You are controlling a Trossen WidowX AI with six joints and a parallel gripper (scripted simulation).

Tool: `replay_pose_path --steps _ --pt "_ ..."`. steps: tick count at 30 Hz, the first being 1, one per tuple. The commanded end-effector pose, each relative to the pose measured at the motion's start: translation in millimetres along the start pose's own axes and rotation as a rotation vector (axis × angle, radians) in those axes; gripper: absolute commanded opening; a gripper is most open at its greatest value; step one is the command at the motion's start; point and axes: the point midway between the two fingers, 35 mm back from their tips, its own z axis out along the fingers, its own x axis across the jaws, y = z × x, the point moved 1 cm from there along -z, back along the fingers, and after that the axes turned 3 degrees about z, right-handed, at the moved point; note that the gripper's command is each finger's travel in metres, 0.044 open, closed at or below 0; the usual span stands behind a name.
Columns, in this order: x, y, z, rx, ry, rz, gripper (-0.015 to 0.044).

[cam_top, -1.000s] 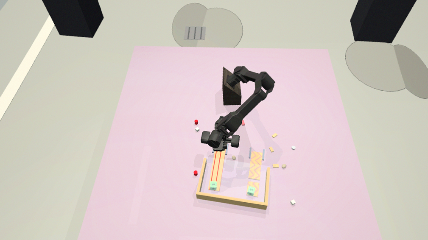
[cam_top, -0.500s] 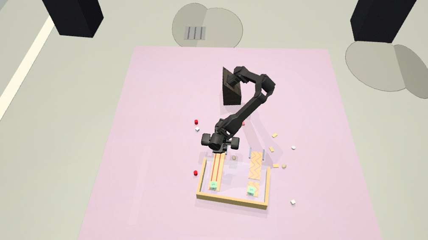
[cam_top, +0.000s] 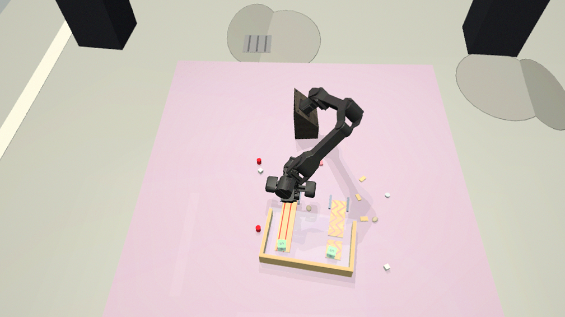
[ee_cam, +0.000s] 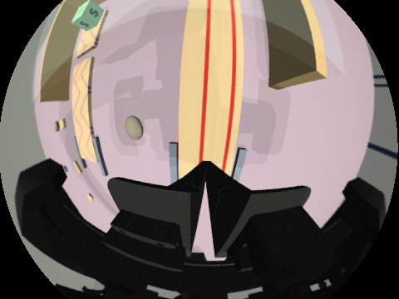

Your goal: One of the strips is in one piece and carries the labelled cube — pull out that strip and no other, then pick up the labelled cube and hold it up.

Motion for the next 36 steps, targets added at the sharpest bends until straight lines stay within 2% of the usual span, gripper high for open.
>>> replay_pose_path --steps 1,36 --pt "0.5 0.3 0.3 -0.002 0.004 0.002 0.0" --pt "-0.7 -11.2 3.1 -0.001 0.004 0.003 0.0"
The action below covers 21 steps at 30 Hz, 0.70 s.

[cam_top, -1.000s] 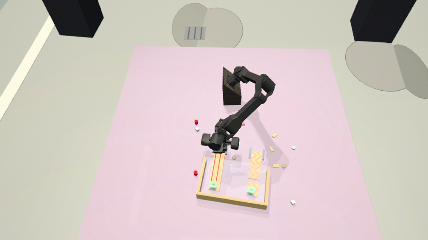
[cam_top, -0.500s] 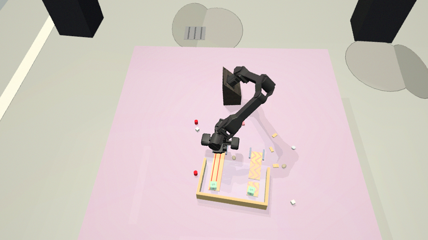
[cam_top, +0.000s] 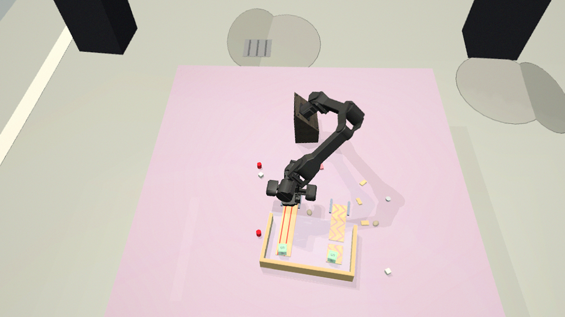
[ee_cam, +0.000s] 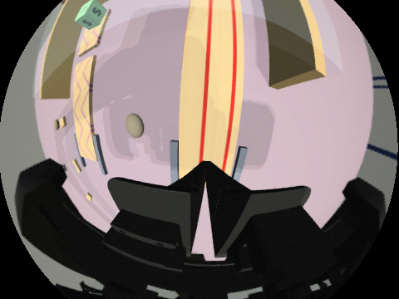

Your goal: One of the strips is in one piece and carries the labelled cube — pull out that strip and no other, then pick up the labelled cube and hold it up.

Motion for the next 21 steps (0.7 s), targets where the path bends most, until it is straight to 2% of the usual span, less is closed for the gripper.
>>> replay_pose_path --steps 1,21 --pt "-0.7 -9.7 2.4 0.011 0.004 0.007 0.0" --pt "-2.4 -40.5 3.4 0.012 0.004 0.009 0.0"
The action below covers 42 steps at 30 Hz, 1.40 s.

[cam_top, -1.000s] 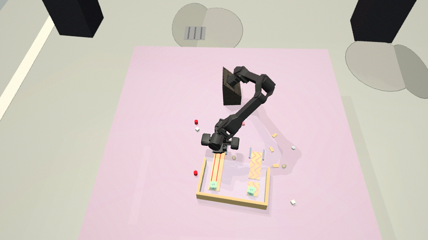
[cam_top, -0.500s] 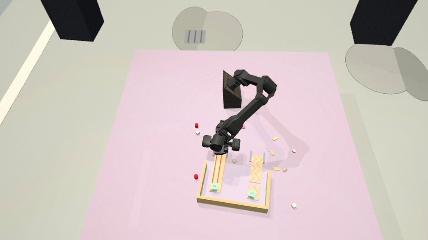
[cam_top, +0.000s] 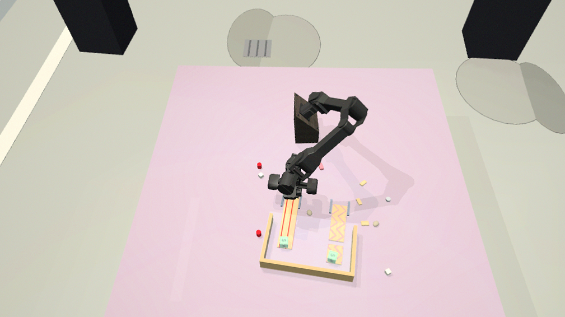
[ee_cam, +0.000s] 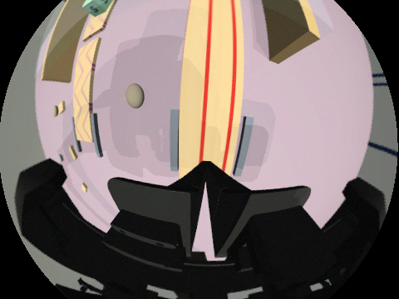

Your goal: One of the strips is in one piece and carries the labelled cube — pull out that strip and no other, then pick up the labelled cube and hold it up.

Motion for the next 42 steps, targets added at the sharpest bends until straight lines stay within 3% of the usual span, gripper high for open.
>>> replay_pose_path --steps 1,42 --pt "-1.2 -11.3 3.1 0.014 0.002 0.007 0.0" --pt "-3.5 -73.6 3.8 0.017 0.002 0.01 0.0"
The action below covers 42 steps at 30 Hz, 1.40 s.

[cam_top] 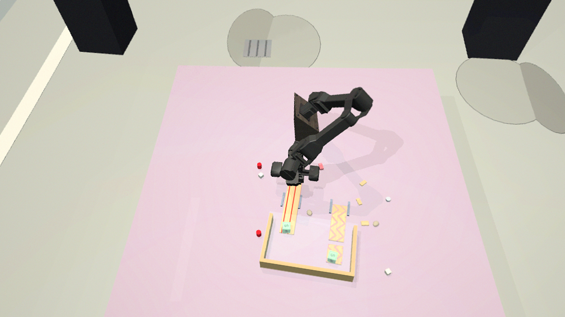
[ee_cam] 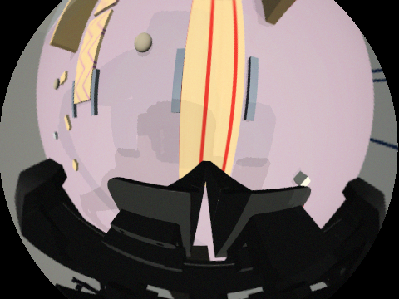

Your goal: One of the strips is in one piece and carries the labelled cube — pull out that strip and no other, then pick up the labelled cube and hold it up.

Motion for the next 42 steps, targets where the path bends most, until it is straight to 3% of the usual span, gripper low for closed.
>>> replay_pose_path --steps 1,42 --pt "-1.3 -14.0 3.7 0.023 -0.002 0.009 0.0" --pt "-3.3 -74.9 2.7 0.026 -0.003 0.012 0.0"
